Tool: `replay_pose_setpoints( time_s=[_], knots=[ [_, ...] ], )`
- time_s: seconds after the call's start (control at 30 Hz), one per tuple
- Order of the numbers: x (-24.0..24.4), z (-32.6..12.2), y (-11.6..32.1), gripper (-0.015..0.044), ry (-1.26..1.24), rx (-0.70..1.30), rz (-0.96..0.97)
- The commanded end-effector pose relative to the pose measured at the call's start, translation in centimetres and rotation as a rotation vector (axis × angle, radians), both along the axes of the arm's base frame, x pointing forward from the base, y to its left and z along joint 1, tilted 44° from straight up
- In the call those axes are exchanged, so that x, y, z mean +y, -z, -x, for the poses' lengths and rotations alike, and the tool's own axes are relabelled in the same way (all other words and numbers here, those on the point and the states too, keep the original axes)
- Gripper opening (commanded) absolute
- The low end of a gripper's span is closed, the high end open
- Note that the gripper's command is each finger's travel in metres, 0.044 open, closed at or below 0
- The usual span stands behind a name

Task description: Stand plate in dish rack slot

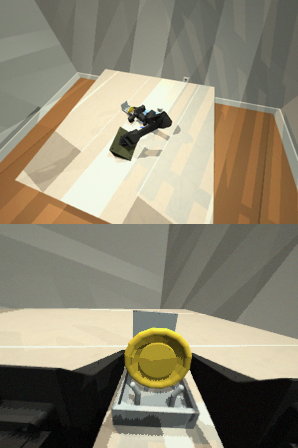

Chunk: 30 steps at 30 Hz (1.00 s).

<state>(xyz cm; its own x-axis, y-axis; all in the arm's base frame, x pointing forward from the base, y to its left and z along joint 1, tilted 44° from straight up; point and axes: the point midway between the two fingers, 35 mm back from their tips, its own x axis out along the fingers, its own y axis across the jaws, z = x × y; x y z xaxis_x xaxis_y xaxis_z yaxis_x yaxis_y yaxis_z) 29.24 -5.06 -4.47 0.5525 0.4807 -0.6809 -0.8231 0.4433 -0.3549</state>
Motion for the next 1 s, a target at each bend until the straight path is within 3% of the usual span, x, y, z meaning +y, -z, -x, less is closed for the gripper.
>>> replay_pose_setpoints(
  time_s=[0.0,0.17,0.5,0.8,0.97],
  knots=[
    [0.0,0.0,0.0,0.0289,0.000,0.000,0.000],
    [0.0,0.0,0.0,0.0400,0.000,0.000,0.000],
    [0.1,-0.1,-0.1,0.0400,0.000,0.001,0.000],
    [7.4,-1.6,-7.8,0.0400,0.007,0.031,-0.026],
    [8.0,-2.1,-8.3,0.0400,0.008,0.030,-0.029]
  ],
)
